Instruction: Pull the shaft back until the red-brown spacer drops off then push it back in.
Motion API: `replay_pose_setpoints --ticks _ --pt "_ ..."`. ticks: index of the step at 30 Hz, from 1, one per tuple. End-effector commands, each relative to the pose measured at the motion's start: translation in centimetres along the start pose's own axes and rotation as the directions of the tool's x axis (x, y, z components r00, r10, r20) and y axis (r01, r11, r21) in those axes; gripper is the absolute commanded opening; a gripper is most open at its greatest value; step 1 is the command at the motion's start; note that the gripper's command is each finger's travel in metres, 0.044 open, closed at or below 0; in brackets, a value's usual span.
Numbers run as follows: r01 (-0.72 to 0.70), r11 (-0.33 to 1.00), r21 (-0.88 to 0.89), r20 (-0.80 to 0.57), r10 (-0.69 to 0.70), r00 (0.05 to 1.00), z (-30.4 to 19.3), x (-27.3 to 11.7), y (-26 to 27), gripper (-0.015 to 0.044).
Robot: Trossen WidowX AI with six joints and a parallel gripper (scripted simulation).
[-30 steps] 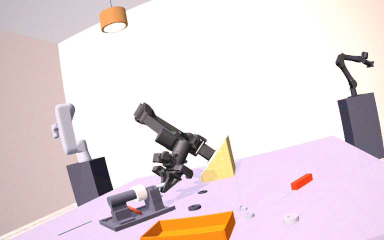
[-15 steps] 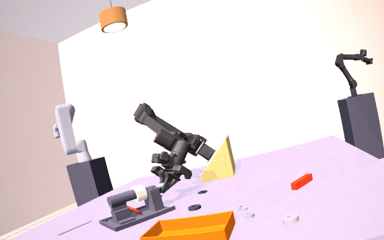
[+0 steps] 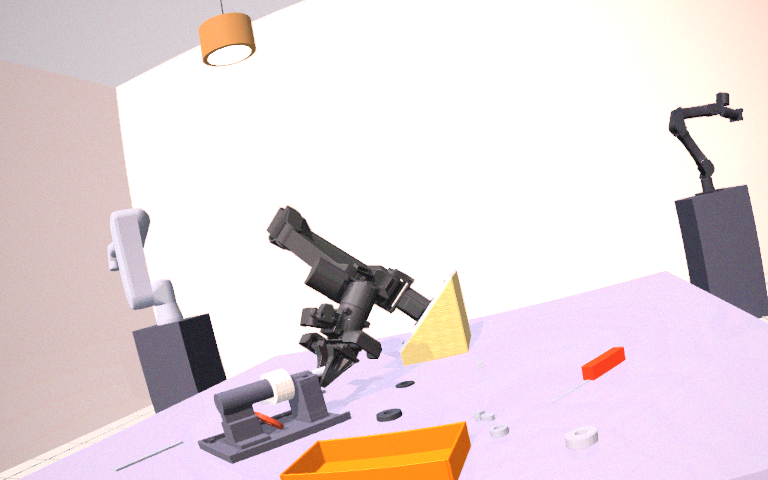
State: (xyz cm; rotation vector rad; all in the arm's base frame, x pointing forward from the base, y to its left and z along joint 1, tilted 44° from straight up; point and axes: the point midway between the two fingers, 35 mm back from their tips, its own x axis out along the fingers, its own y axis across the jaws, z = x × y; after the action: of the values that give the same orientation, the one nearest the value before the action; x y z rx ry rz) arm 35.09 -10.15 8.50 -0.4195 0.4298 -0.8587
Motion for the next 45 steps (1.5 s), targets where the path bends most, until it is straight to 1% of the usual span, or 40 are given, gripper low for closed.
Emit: replay_pose_setpoints --ticks 1,38,45 --pt "-0.001 1.0 0.004 0.006 0.0 1.0 0.44 0.19 0.03 0.0" --pt "0.0 1.0 0.004 0.007 0.0 1.0 0.83 0.58 0.02 0.0" --pt "0.0 1.0 0.001 0.0 0.0 1.0 0.44 0.41 0.0 0.0184"
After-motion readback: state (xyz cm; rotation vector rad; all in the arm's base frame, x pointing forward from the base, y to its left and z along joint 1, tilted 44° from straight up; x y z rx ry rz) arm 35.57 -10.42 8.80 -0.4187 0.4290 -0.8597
